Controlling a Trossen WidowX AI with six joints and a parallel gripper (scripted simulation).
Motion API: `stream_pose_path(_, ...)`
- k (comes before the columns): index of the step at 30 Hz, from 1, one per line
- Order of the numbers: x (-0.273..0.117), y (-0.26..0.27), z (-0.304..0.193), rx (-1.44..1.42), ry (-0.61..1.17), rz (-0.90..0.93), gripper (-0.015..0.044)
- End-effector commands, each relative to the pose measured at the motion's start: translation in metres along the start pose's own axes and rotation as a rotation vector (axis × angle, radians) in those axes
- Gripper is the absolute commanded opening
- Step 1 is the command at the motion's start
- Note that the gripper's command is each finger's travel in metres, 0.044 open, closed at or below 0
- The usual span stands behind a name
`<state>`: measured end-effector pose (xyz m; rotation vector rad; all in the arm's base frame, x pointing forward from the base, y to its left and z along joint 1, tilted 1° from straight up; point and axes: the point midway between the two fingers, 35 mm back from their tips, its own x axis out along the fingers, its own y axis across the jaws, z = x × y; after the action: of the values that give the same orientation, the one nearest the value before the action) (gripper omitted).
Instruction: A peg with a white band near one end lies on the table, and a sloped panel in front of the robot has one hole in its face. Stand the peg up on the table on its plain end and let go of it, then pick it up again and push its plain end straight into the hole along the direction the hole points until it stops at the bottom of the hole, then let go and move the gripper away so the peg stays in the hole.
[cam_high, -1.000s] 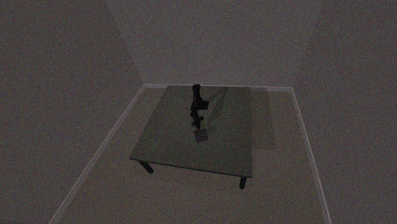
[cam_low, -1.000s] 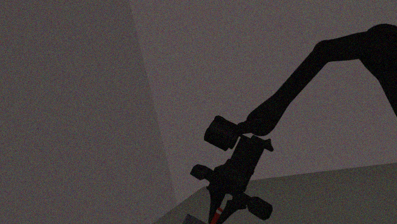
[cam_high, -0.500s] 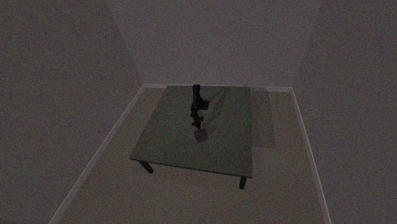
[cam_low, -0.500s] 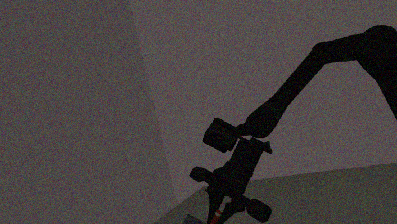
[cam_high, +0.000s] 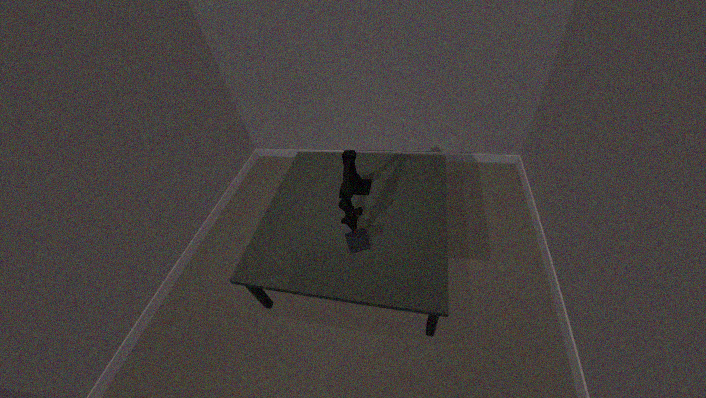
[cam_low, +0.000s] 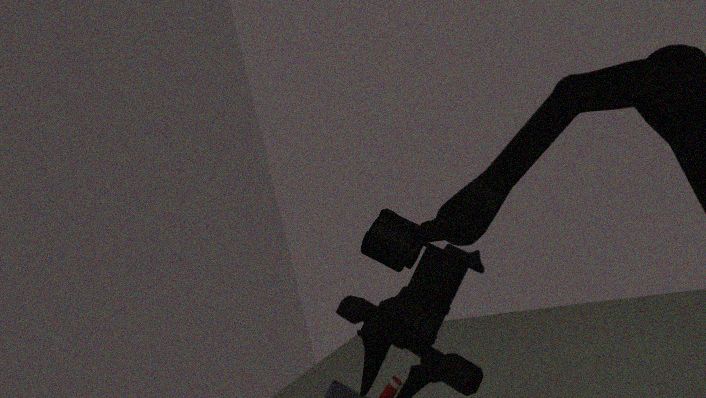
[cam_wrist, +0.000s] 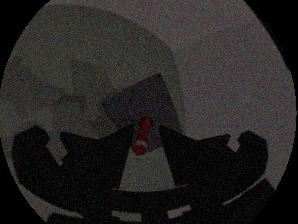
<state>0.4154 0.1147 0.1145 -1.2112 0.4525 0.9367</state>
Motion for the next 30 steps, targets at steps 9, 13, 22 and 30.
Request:
stream_pose_path(9,-0.007,-0.001,0.000,0.001,0.001,-0.001,0.0440)
stream_pose_path(13,-0.014,-0.002,0.000,0.002,0.001,-0.001,0.0440)
stream_pose_path(22,-0.029,-0.003,-0.001,0.004,0.003,-0.001,0.0440)
stream_pose_path(30,-0.043,-0.004,-0.001,0.006,0.004,-0.001,0.0440)
